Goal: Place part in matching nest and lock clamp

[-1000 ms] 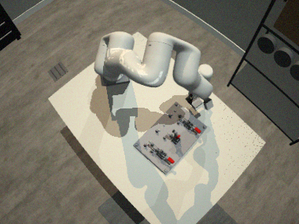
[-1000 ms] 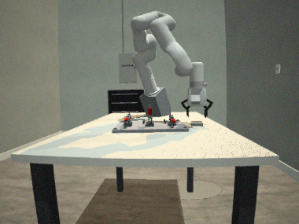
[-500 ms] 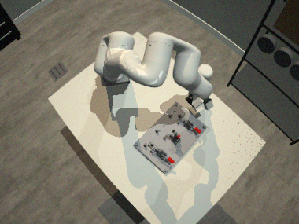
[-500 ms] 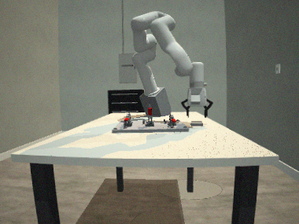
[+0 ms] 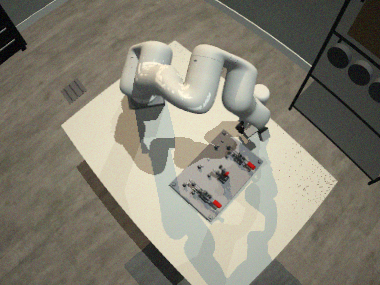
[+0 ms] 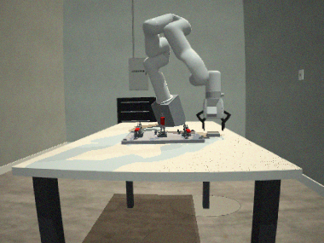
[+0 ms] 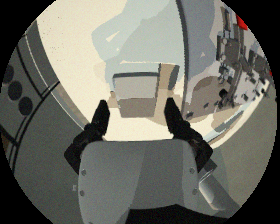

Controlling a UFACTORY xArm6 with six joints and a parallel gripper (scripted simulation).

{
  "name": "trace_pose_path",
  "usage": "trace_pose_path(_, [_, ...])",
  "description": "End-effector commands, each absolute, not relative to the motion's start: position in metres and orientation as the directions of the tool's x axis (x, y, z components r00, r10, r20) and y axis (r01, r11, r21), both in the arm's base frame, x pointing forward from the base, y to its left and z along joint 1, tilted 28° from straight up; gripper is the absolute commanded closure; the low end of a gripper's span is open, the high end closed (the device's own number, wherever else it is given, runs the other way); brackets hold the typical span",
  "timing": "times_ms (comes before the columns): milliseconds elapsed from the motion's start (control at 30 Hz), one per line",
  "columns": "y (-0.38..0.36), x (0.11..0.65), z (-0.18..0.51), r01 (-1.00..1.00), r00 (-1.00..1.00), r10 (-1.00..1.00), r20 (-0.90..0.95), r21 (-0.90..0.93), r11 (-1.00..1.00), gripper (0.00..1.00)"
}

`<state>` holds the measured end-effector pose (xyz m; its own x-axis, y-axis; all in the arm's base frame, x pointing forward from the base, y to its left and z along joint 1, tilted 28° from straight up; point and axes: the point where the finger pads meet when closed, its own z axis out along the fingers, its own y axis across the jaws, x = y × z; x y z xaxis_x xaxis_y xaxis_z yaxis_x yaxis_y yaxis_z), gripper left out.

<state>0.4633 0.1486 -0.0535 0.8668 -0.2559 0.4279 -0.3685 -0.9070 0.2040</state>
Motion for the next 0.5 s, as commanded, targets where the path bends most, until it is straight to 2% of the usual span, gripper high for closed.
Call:
trace_pose_path(0, [0.1474,0.4665,-0.0583,-0.368,0.866,-0.256,0.43,0.202,-0.908,0.0])
trace_pose_path(467, [0.1454,0.4686,-0.0636,-0.368,0.866,-0.256,0.43,0.202,-0.908,0.0])
